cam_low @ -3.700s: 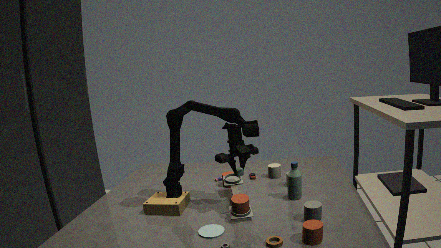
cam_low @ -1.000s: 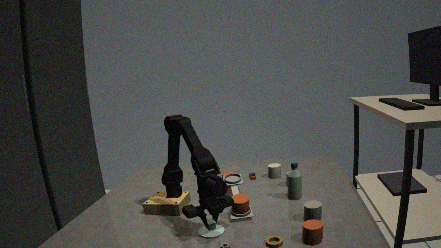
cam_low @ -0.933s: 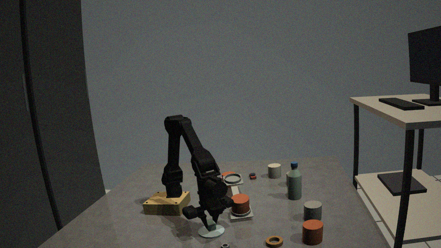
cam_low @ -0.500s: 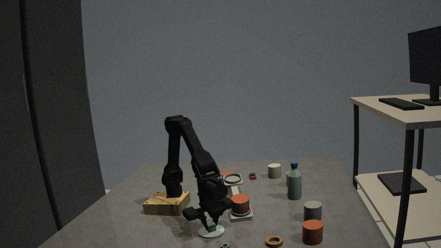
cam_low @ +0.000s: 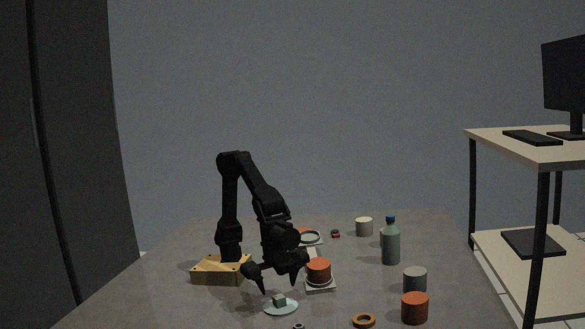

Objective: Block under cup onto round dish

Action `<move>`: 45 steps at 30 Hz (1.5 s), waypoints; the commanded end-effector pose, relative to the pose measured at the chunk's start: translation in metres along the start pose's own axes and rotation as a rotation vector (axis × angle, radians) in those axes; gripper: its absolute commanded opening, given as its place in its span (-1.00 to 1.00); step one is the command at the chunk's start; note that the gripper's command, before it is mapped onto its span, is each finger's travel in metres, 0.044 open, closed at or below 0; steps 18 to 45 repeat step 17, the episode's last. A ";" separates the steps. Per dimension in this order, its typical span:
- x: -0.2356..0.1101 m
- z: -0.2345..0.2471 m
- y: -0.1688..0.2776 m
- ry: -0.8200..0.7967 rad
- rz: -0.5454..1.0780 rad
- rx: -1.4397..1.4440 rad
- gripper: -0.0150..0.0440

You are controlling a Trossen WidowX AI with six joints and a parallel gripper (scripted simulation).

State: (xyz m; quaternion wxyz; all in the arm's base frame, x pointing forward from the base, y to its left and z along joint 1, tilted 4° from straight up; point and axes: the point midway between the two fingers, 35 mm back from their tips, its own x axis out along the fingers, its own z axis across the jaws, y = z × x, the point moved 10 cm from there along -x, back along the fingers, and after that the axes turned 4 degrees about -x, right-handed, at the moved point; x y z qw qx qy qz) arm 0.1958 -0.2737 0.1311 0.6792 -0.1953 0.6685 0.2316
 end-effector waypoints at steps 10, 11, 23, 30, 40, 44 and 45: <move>-0.060 0.000 0.003 0.000 -0.016 -0.001 1.00; -0.060 0.000 0.003 0.000 -0.016 -0.001 1.00; -0.060 0.000 0.003 0.000 -0.016 -0.001 1.00; -0.060 0.000 0.003 0.000 -0.016 -0.001 1.00; -0.060 0.000 0.003 0.000 -0.016 -0.001 1.00; -0.060 0.000 0.003 0.000 -0.016 -0.001 1.00; -0.060 0.000 0.003 0.000 -0.016 -0.001 1.00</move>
